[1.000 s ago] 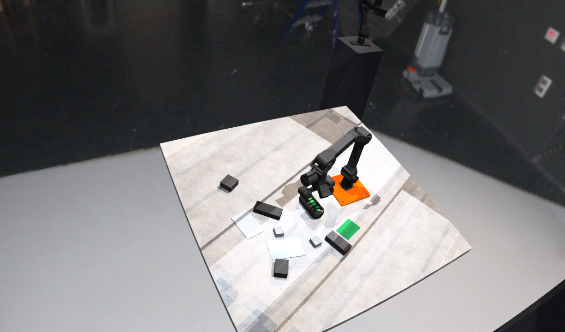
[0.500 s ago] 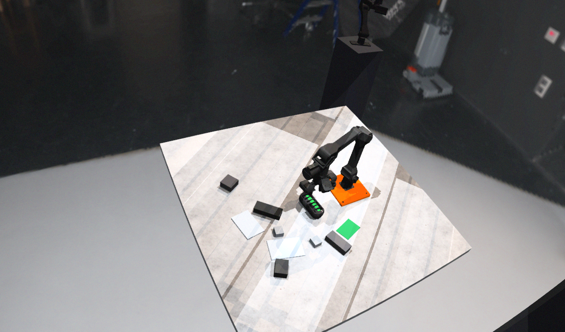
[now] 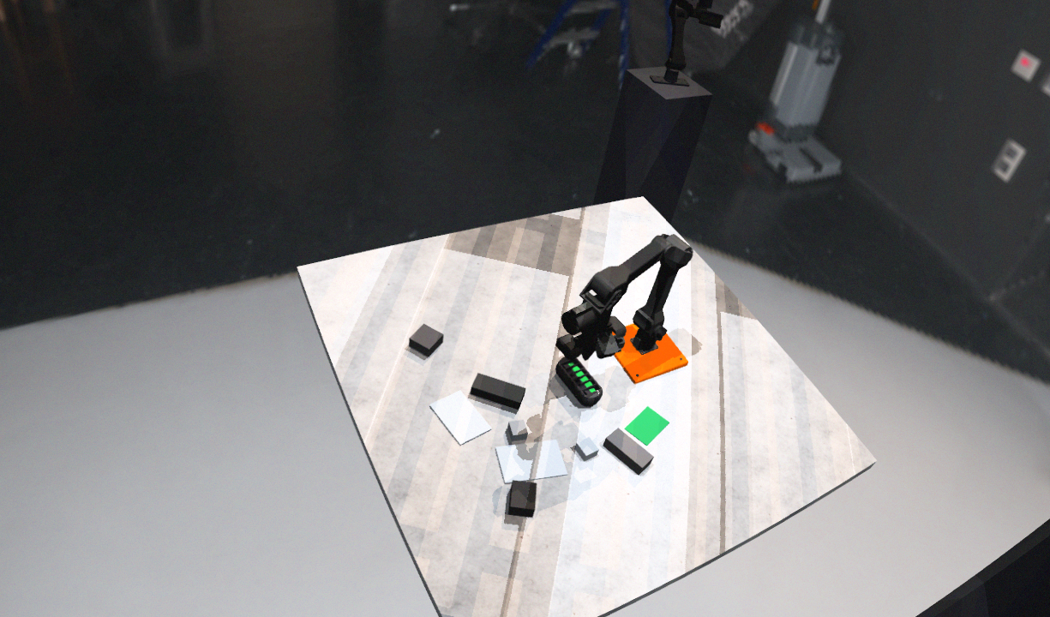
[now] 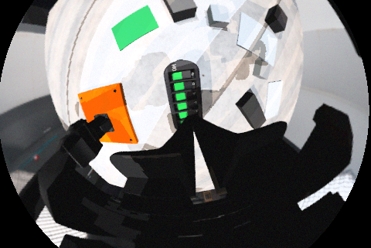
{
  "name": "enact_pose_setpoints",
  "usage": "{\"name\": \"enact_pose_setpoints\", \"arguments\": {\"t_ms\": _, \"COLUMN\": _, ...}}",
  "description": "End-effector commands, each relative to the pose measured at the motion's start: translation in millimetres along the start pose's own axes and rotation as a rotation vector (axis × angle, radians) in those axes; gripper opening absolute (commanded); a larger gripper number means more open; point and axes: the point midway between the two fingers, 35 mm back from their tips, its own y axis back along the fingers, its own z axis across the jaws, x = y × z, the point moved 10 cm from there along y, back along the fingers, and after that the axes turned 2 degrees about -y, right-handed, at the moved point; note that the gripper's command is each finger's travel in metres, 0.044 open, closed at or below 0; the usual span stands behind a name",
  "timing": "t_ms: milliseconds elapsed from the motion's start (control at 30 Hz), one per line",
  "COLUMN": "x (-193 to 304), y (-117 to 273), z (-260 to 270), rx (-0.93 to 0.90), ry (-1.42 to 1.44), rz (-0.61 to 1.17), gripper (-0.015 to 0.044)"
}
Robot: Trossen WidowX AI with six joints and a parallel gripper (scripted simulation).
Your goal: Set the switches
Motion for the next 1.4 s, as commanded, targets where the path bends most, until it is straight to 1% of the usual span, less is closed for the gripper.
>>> {"name": "enact_pose_setpoints", "arguments": {"t_ms": 0, "x": 0, "y": 0, "z": 0, "rx": -0.001, "ry": 0.000, "rz": 0.000, "gripper": 0.0000}}
{"name": "enact_pose_setpoints", "arguments": {"t_ms": 33, "x": 0, "y": 0, "z": 0, "rx": -0.001, "ry": 0.000, "rz": 0.000, "gripper": 0.0000}}
{"name": "enact_pose_setpoints", "arguments": {"t_ms": 600, "x": 0, "y": 0, "z": 0, "rx": 0.000, "ry": 0.000, "rz": 0.000, "gripper": 0.0440}}
{"name": "enact_pose_setpoints", "arguments": {"t_ms": 667, "x": 0, "y": 0, "z": 0, "rx": 0.000, "ry": 0.000, "rz": 0.000, "gripper": 0.0440}}
{"name": "enact_pose_setpoints", "arguments": {"t_ms": 767, "x": 0, "y": -7, "z": 5, "rx": -0.001, "ry": -0.004, "rz": 0.001, "gripper": 0.0361}}
{"name": "enact_pose_setpoints", "arguments": {"t_ms": 1100, "x": 0, "y": -56, "z": 44, "rx": -0.007, "ry": -0.030, "rz": 0.011, "gripper": 0.0099}}
{"name": "enact_pose_setpoints", "arguments": {"t_ms": 1233, "x": 0, "y": -59, "z": 47, "rx": -0.008, "ry": -0.032, "rz": 0.011, "gripper": 0.0000}}
{"name": "enact_pose_setpoints", "arguments": {"t_ms": 1367, "x": 0, "y": -59, "z": 47, "rx": -0.008, "ry": -0.032, "rz": 0.011, "gripper": 0.0000}}
